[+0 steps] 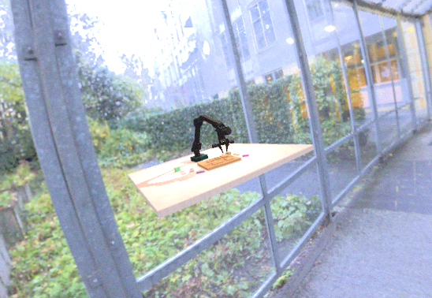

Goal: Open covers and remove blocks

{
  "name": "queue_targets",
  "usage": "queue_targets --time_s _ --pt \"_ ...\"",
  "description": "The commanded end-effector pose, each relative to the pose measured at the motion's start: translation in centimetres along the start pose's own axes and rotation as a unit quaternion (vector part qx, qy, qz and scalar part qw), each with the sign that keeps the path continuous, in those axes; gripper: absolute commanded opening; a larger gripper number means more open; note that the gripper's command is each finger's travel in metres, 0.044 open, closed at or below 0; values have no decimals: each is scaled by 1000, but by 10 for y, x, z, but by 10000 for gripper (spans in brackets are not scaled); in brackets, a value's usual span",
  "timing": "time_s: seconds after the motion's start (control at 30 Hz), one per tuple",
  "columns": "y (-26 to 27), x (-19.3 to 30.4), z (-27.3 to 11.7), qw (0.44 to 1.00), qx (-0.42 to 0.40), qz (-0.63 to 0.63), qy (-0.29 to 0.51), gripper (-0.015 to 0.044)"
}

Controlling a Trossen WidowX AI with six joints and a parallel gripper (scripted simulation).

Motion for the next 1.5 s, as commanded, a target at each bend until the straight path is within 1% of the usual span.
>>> queue_targets --time_s 0.0,0.13,1.13,1.47 --pt "-1 1 15 1000 5 2 5 144" --pt "0 1 22 1000 5 2 5 144" --pt "-1 1 22 1000 5 2 5 144" --pt "-1 1 30 1000 5 2 5 144"
Point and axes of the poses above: the point midway between the two fingers, 35 mm back from their tips, its own z axis out along the fingers, its own y axis across the jaws, x = y × z, the point moved 10 cm from there along -z, back along the fingers, and after that the axes turned 14 degrees about -z, right-handed, at the moved point
